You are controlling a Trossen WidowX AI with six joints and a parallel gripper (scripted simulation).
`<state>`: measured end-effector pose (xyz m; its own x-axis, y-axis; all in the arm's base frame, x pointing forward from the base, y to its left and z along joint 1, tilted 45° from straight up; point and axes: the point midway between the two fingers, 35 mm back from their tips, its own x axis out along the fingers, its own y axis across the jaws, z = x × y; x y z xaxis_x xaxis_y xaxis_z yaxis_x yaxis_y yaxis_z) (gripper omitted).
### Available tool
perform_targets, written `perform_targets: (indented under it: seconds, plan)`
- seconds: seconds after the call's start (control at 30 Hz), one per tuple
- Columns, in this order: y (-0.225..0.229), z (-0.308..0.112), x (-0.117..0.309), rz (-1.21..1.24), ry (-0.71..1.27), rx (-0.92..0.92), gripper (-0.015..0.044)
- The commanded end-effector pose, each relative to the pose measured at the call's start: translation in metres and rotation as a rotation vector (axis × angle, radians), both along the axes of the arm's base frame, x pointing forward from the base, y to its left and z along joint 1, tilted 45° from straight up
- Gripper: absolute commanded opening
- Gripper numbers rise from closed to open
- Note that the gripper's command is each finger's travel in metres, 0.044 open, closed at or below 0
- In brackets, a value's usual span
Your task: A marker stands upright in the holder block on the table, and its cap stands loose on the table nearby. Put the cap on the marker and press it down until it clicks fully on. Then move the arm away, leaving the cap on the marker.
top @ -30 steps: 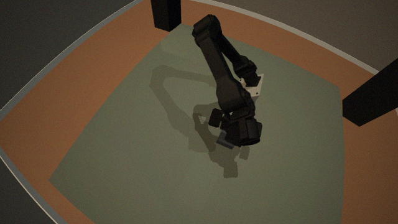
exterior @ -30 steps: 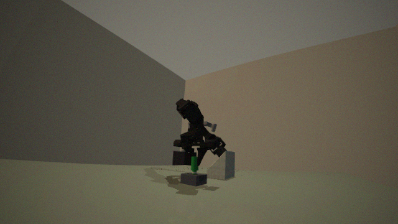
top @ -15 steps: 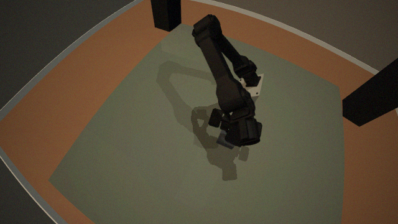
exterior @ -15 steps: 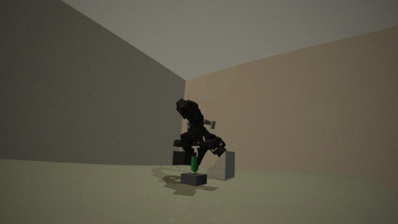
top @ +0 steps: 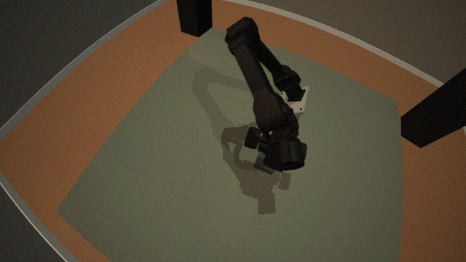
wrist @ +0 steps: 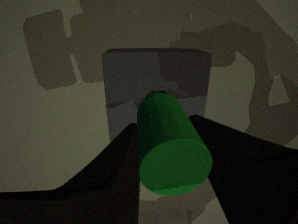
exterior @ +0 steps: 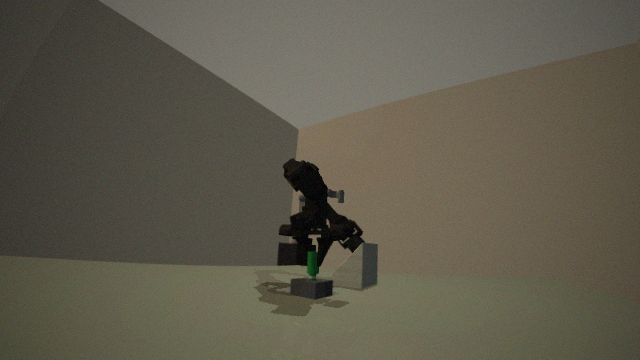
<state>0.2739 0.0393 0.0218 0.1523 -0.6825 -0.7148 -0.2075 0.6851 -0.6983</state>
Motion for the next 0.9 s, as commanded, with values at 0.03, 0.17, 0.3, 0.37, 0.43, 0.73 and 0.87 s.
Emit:
perform_targets:
  seconds: [0.03, 0.17, 0.3, 0.37, 0.43, 0.73, 0.87]
  plan:
    - [-0.0006, -0.0004, 0.0002, 0.004, 0.002, -0.005, 0.0]
    - [-0.0006, -0.0004, 0.0002, 0.004, 0.002, -0.005, 0.0]
    - [-0.0006, -0.0004, 0.0002, 0.004, 0.002, -0.005, 0.0]
    - [-0.0006, -0.0004, 0.0002, 0.004, 0.002, -0.005, 0.0]
    - [-0.0006, -0.0004, 0.0002, 0.004, 0.002, -0.005, 0.0]
    - [0.0, 0.0, 0.0, 0.0, 0.0, 0.0, 0.0105]
    - [0.0, 0.0, 0.0, 0.0, 0.0, 0.0, 0.021]
